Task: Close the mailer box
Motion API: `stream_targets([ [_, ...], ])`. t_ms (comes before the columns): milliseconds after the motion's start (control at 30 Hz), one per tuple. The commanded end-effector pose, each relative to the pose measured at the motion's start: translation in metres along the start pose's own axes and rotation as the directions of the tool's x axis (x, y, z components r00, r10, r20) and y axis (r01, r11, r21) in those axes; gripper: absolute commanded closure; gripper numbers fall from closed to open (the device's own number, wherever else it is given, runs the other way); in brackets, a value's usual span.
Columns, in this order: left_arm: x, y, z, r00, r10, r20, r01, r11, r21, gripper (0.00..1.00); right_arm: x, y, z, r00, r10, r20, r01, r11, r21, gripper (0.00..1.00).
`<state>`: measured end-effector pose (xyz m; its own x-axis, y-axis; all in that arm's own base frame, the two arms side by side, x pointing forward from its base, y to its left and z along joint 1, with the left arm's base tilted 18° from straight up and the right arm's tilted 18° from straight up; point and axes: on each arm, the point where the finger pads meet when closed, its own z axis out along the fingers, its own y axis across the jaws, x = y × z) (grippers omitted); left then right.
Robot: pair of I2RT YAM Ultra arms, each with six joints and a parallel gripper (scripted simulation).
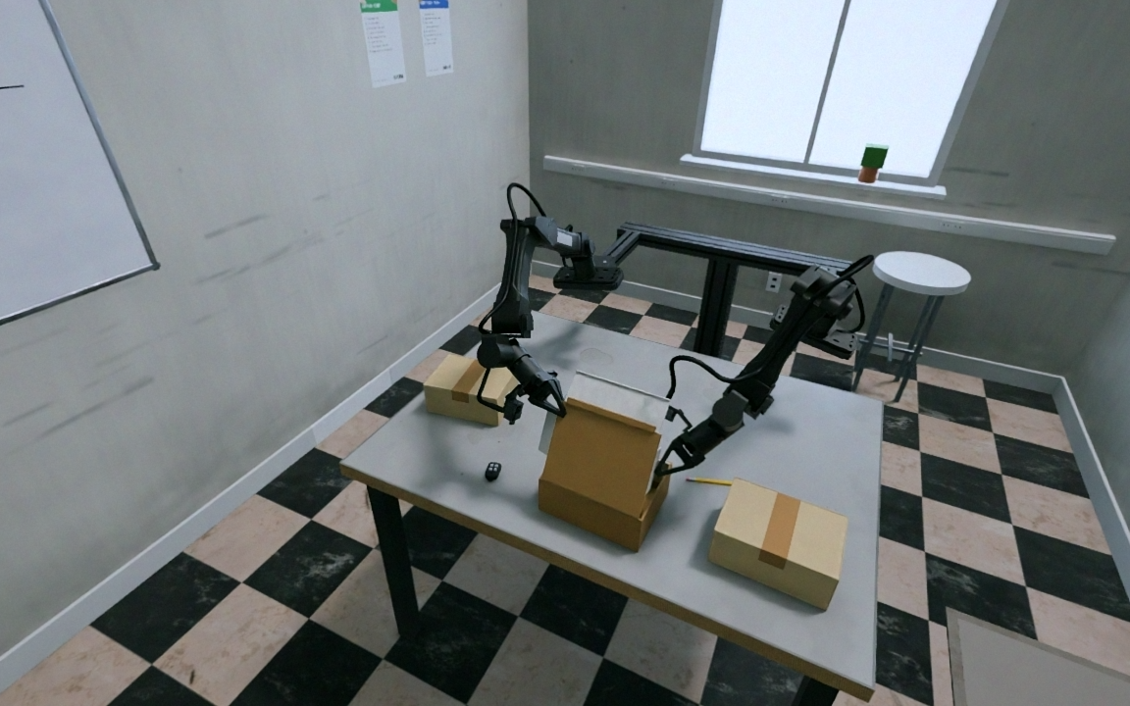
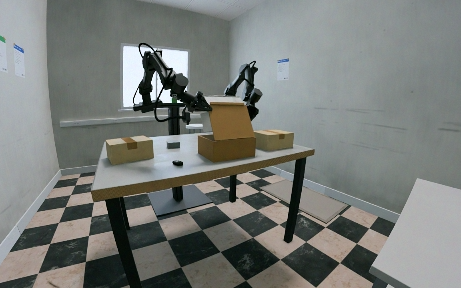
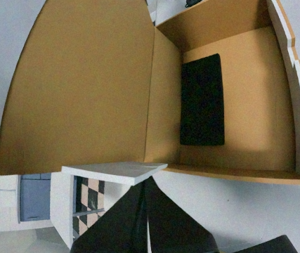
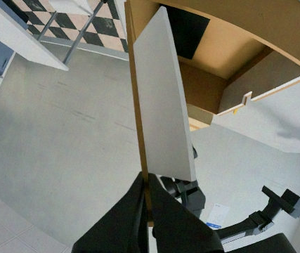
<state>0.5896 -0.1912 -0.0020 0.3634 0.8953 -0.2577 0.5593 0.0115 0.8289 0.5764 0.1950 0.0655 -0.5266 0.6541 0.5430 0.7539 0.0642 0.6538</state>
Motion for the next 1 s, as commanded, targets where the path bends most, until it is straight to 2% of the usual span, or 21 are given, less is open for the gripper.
stream_targets([
  [0,-0.041,-0.005,0.011,0.994,0.010,0.106,-0.012,1.000,0.019,0.99,0.012,0.001,0.012,0.999,-0.016,-0.035,0.017,1.000,0.012,0.99],
  [167,-0.039,0.031,-0.005,0.995,0.039,0.094,-0.036,0.999,-0.029,0.99,0.012,0.001,0.012,0.999,-0.016,-0.035,0.017,1.000,0.012,0.99],
  [267,-0.033,0.022,-0.002,0.996,0.024,0.089,-0.023,1.000,-0.010,0.99,0.012,0.001,0.012,0.999,-0.016,-0.035,0.017,1.000,0.012,0.99],
  [300,-0.037,0.037,-0.007,0.995,0.034,0.093,-0.030,0.999,-0.037,0.99,0.012,0.001,0.012,0.999,-0.016,-0.035,0.017,1.000,0.012,0.99],
  [367,-0.035,0.038,-0.008,0.995,0.039,0.093,-0.036,0.999,-0.036,0.99,0.012,0.001,0.012,0.999,-0.016,-0.035,0.017,1.000,0.012,0.99],
  [400,-0.018,0.044,-0.012,0.997,0.028,0.071,-0.025,0.999,-0.044,0.99,0.012,0.001,0.012,0.999,-0.016,-0.035,0.017,1.000,0.012,0.99],
  [567,-0.018,0.049,-0.014,0.996,0.033,0.077,-0.029,0.999,-0.045,0.99,0.012,0.001,0.012,0.999,-0.016,-0.035,0.017,1.000,0.012,0.99],
  [700,-0.006,0.058,-0.018,0.997,0.029,0.065,-0.026,0.998,-0.055,0.99,0.012,0.001,0.012,0.999,-0.016,-0.035,0.017,1.000,0.012,0.99],
  [900,-0.014,0.061,-0.017,0.996,0.039,0.079,-0.035,0.998,-0.053,0.99,0.012,0.001,0.012,0.999,-0.016,-0.034,0.017,1.000,0.012,0.99],
  [933,0.000,0.065,-0.021,0.998,0.030,0.060,-0.026,0.998,-0.059,0.99,0.012,0.001,0.012,0.999,-0.016,-0.034,0.017,1.000,0.012,0.99],
  [967,0.003,0.068,-0.022,0.998,0.030,0.056,-0.026,0.998,-0.063,0.99,0.012,0.001,0.012,0.999,-0.016,-0.034,0.017,1.000,0.012,0.99],
])
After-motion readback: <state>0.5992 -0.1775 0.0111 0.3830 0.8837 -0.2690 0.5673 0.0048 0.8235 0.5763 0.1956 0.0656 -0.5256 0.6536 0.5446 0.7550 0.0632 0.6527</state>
